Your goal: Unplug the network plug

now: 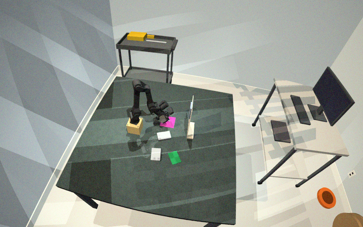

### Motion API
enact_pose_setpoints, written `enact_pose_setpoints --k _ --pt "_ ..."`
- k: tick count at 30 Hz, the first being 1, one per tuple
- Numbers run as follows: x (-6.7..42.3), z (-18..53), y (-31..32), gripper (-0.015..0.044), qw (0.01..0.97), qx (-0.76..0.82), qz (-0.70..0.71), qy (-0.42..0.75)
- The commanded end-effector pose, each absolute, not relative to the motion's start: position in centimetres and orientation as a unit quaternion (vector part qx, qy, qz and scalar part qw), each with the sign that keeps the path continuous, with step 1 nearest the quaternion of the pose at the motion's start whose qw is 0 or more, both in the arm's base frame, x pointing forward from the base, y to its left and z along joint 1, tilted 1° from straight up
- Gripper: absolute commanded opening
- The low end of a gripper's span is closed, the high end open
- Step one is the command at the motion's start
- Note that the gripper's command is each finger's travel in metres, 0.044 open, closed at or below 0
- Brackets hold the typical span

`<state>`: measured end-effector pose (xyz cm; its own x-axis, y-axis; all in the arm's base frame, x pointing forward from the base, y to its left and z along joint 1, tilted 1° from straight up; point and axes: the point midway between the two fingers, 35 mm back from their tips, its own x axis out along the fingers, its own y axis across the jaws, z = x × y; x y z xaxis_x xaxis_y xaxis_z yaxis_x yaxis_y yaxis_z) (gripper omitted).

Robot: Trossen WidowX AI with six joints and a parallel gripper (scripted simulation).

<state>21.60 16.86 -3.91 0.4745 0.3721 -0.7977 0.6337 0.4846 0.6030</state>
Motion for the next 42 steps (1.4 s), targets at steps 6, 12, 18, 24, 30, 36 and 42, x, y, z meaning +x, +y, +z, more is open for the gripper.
enact_pose_setpoints --k 6,12,18,24,30,36,42 --pt "21.6 -3.9 16.9 0.0156 0.699 0.499 -0.093 0.504" --pt "21.5 -3.7 16.8 0.0156 0.699 0.499 -0.094 0.504" --pt "21.4 -3.3 16.6 0.0156 0.699 0.499 -0.094 0.504" --pt "21.2 -3.0 16.5 0.0156 0.699 0.499 -0.094 0.504" --pt "21.1 -2.7 16.3 0.0156 0.699 0.499 -0.095 0.504" --pt "20.9 -2.5 16.2 0.0156 0.699 0.499 -0.095 0.503" --pt "20.8 -2.2 16.0 0.0156 0.699 0.499 -0.096 0.503"
